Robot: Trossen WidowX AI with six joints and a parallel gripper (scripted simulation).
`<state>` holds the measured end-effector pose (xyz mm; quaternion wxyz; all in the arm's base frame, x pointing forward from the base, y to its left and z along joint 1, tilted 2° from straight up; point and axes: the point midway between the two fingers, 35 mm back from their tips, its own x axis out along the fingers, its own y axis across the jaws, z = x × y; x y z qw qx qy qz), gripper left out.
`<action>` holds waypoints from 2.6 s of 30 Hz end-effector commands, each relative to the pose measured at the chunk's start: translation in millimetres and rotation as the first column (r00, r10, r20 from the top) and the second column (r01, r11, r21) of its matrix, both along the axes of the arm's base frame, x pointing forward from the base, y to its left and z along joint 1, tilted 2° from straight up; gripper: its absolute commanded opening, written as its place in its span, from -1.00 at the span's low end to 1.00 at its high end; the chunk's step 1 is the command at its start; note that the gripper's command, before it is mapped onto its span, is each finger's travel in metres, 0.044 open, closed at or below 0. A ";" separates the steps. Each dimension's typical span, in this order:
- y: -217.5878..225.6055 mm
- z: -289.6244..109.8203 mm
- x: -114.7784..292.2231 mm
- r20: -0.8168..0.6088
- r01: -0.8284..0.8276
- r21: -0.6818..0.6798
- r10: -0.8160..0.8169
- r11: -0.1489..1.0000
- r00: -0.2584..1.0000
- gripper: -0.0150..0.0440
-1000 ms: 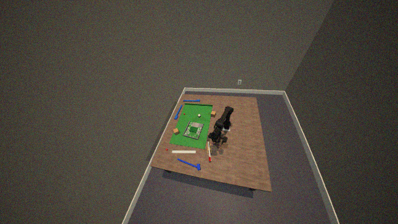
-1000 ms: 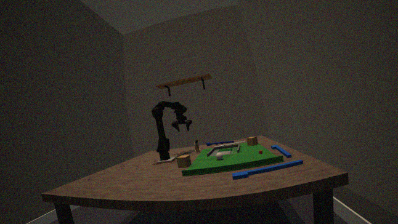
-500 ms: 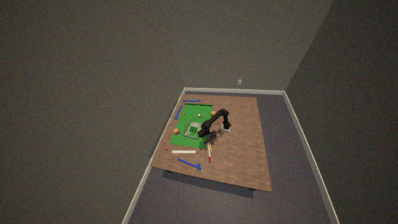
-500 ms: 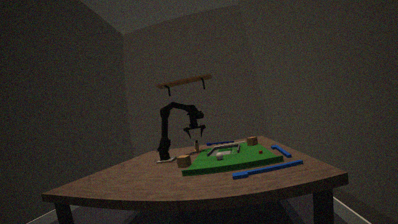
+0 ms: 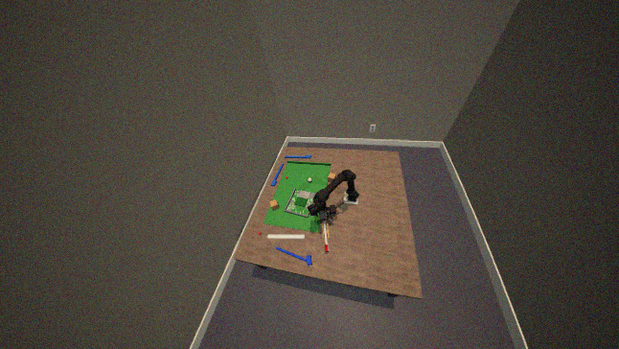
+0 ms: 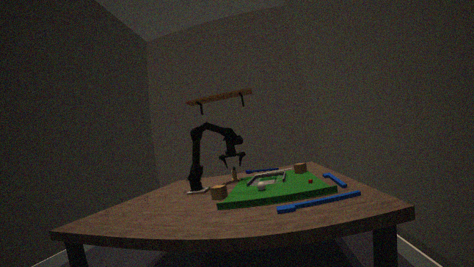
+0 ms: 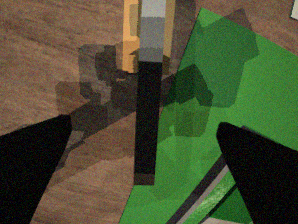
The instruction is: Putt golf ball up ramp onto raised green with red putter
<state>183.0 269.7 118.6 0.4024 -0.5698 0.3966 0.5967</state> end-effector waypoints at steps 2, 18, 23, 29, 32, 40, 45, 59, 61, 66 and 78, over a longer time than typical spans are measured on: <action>0.3 -12.7 0.4 0.004 -0.003 0.000 0.003 1.000 1.000 1.00; 0.3 -36.0 0.1 0.004 -0.003 0.000 0.003 1.000 1.000 1.00; 0.1 -43.9 -0.1 0.004 -0.003 0.000 0.003 1.000 1.000 1.00; 0.1 -43.0 -0.5 0.001 -0.001 0.002 0.001 1.000 1.000 0.73; 0.1 -43.0 -0.5 0.001 -0.001 0.002 0.001 1.000 1.000 0.47; 0.1 -43.0 -0.5 0.001 -0.001 0.002 0.001 1.000 1.000 -0.25; 0.1 -43.0 -0.5 0.001 -0.001 0.002 0.001 1.000 1.000 -0.43; 4.0 -1.0 2.7 0.001 -0.001 0.002 0.001 1.000 1.000 -0.49; 4.1 8.2 2.9 0.001 -0.001 0.002 0.001 1.000 1.000 -0.49; 3.1 31.3 2.5 0.001 -0.001 0.002 0.001 1.000 1.000 -0.49; -4.9 49.7 7.6 0.005 0.021 -0.009 -0.020 1.000 1.000 -0.49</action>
